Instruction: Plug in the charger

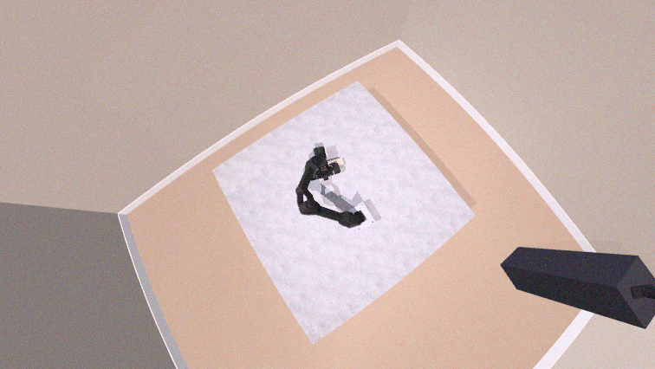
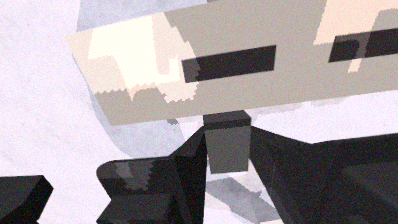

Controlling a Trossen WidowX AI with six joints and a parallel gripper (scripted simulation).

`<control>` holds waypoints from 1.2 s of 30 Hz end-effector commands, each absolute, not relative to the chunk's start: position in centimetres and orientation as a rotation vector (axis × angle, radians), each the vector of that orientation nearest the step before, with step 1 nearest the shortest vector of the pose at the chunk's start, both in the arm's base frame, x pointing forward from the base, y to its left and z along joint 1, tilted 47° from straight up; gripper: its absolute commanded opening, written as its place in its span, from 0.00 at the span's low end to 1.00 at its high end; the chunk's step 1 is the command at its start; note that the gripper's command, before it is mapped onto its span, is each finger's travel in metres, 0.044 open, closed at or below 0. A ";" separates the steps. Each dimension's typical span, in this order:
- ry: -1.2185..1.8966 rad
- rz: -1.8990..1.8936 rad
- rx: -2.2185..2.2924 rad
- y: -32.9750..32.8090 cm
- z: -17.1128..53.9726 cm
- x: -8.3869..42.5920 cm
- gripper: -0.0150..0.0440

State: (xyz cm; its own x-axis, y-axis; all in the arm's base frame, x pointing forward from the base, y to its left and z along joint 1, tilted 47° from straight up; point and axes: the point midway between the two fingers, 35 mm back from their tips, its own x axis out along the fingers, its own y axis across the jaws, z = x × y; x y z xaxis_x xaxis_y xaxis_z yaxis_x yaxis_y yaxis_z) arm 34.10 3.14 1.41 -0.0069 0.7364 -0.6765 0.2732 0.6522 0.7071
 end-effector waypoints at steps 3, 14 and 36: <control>1.573 0.451 0.857 3.0 1.6 34.4 0.25; 1.573 0.451 0.857 3.0 1.5 34.6 0.25; 1.573 0.451 0.857 2.8 1.5 35.1 0.25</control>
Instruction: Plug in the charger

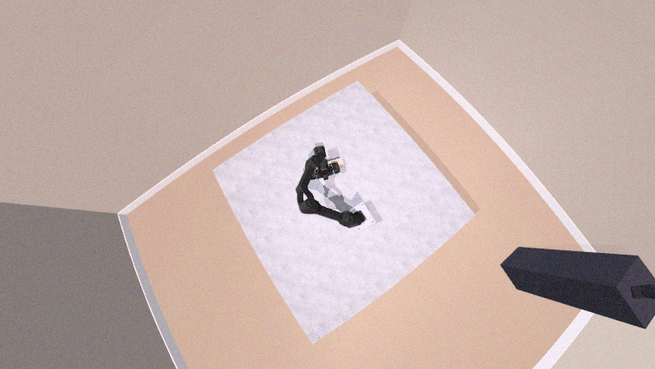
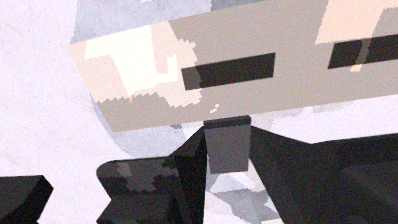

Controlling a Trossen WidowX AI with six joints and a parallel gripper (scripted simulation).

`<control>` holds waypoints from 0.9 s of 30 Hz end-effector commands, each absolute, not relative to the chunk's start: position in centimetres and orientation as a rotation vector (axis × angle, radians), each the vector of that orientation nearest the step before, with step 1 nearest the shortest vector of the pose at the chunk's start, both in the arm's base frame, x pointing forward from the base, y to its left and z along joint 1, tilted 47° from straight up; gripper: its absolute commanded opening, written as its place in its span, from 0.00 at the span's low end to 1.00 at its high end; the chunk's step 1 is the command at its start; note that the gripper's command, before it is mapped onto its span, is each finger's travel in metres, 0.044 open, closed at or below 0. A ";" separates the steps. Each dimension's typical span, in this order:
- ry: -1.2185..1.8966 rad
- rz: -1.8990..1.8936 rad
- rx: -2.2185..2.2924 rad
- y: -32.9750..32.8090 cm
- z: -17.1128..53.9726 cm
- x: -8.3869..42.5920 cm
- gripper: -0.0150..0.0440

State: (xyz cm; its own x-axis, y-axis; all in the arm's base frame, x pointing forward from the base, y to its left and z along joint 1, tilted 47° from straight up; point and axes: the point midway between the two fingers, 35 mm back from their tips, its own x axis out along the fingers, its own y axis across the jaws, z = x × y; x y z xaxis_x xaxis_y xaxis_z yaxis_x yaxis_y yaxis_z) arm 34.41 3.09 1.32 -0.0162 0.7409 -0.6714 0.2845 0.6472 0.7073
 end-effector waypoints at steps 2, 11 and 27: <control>1.573 0.451 0.857 2.8 1.5 35.2 0.25; 1.573 0.451 0.857 2.7 1.5 35.5 0.25; 1.573 0.451 0.857 2.5 1.5 36.0 0.25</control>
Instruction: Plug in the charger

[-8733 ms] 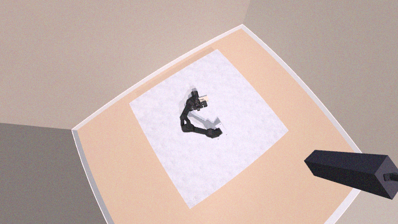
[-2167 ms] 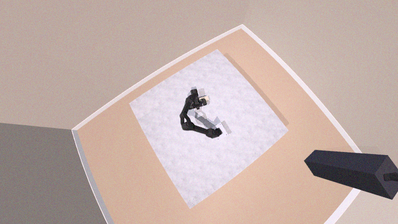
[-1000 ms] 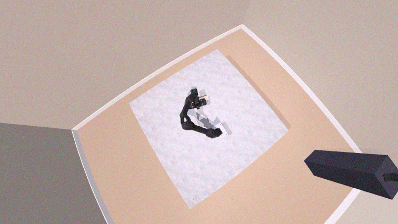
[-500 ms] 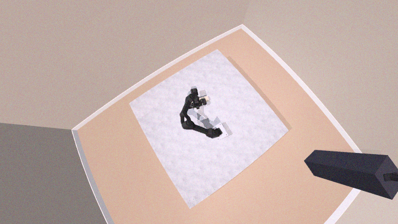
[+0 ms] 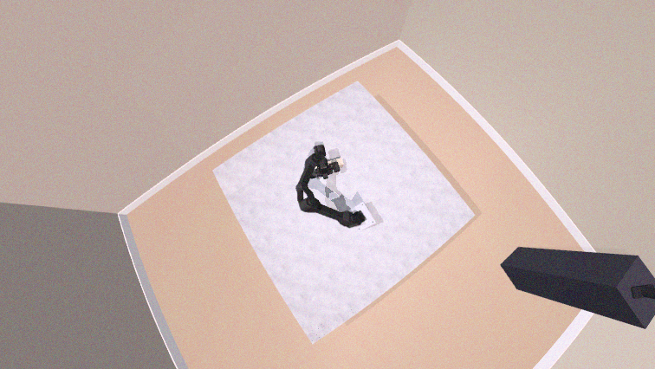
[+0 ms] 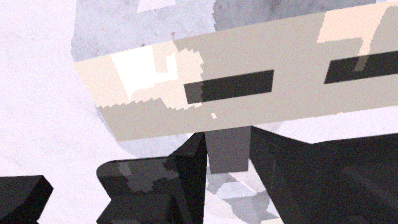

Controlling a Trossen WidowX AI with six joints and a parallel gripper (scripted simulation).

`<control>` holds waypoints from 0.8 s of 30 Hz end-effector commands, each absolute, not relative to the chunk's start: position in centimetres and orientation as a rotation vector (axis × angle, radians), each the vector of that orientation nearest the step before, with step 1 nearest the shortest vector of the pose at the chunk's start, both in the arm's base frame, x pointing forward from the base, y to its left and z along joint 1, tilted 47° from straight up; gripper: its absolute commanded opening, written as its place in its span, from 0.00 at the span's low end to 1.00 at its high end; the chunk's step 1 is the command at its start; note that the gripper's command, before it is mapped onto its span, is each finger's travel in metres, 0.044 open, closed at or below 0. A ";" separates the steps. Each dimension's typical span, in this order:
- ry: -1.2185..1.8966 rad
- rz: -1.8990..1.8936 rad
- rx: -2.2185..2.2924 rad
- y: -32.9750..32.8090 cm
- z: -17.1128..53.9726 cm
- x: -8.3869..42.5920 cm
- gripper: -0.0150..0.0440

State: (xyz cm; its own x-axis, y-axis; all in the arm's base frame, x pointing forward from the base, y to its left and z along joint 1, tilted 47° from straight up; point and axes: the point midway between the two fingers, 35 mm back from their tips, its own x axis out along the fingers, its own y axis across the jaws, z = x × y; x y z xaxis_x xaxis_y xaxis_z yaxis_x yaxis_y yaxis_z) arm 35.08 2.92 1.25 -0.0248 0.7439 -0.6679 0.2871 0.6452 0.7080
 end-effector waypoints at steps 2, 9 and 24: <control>1.573 0.451 0.857 2.5 1.5 36.0 0.25; 1.573 0.451 0.857 2.5 1.5 35.9 0.25; 1.573 0.451 0.857 2.5 1.6 35.7 0.25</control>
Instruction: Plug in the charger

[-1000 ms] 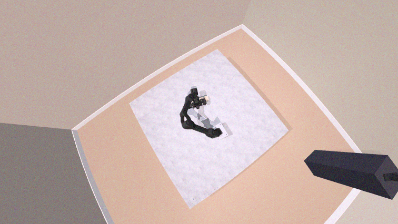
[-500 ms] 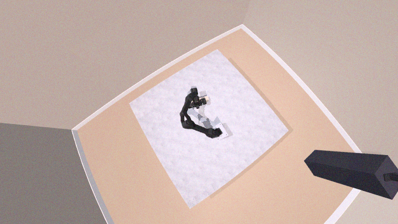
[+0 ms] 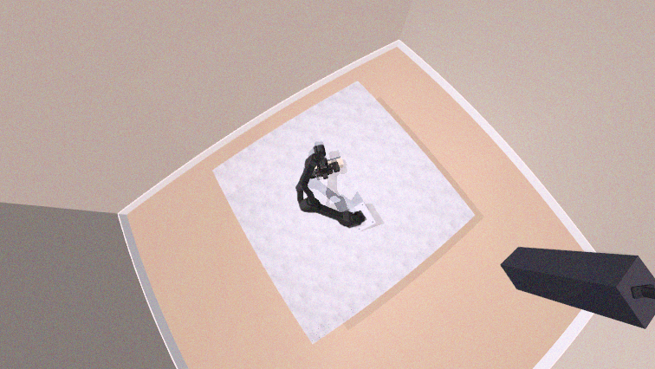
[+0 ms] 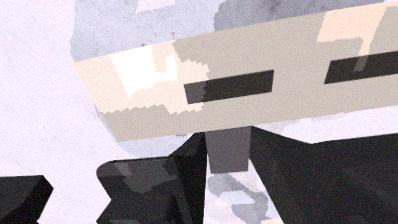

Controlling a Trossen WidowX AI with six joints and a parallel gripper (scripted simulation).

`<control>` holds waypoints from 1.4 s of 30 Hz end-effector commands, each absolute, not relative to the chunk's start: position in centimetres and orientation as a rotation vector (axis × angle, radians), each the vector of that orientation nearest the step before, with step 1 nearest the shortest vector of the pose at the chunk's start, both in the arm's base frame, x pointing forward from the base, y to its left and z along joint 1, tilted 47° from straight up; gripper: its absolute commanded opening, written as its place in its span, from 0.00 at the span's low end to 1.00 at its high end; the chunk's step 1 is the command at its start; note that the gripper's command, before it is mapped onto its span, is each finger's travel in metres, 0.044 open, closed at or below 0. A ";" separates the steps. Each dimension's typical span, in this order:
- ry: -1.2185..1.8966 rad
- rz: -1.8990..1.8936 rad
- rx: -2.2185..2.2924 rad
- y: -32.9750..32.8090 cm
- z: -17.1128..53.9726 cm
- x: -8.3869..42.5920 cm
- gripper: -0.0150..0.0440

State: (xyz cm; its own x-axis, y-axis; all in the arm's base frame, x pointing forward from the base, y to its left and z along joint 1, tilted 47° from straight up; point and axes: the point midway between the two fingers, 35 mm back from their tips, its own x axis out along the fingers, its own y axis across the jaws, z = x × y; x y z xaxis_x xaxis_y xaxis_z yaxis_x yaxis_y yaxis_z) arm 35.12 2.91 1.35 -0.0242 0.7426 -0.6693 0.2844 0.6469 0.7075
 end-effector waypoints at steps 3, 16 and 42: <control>1.573 0.451 0.857 2.5 1.6 35.7 0.25; 1.573 0.451 0.857 2.6 1.6 35.6 0.25; 1.573 0.451 0.857 2.8 1.4 35.8 0.25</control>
